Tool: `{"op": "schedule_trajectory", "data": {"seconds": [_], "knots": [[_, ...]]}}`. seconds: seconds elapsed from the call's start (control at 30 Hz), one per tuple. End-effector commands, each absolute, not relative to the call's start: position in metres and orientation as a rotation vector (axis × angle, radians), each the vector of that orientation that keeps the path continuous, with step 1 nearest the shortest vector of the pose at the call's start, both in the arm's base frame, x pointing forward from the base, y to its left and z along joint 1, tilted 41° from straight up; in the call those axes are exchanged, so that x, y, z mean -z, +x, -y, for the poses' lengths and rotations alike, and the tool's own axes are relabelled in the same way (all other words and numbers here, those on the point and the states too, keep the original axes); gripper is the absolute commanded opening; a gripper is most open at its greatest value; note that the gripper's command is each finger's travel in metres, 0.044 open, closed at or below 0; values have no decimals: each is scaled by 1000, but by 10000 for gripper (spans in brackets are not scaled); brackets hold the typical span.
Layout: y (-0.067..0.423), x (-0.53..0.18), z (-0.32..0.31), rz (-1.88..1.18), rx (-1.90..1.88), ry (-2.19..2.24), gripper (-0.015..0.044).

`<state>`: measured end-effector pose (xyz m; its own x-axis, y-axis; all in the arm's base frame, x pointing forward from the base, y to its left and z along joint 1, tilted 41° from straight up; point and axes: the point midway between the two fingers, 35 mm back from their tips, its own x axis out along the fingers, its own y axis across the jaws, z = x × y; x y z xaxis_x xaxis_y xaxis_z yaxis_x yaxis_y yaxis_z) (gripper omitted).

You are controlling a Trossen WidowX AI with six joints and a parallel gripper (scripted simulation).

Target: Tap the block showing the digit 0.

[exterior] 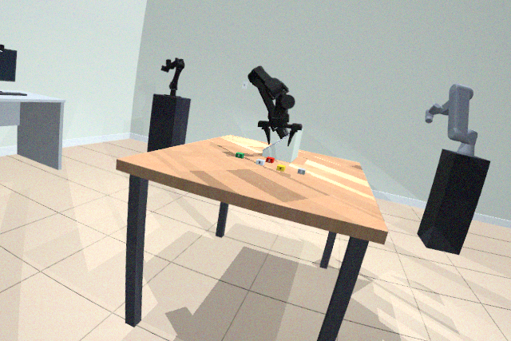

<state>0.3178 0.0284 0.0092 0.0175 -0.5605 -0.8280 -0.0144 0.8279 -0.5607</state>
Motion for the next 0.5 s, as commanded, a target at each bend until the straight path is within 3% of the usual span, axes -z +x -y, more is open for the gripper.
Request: {"op": "schedule_trajectory", "data": {"seconds": [0.0, 0.27, 0.47], "knots": [[310, 17, -79, -1525, 458, -477, 400], [262, 74, -173, -1520, 544, -502, 400], [250, 84, -186, -1512, 564, -510, 400]]}}
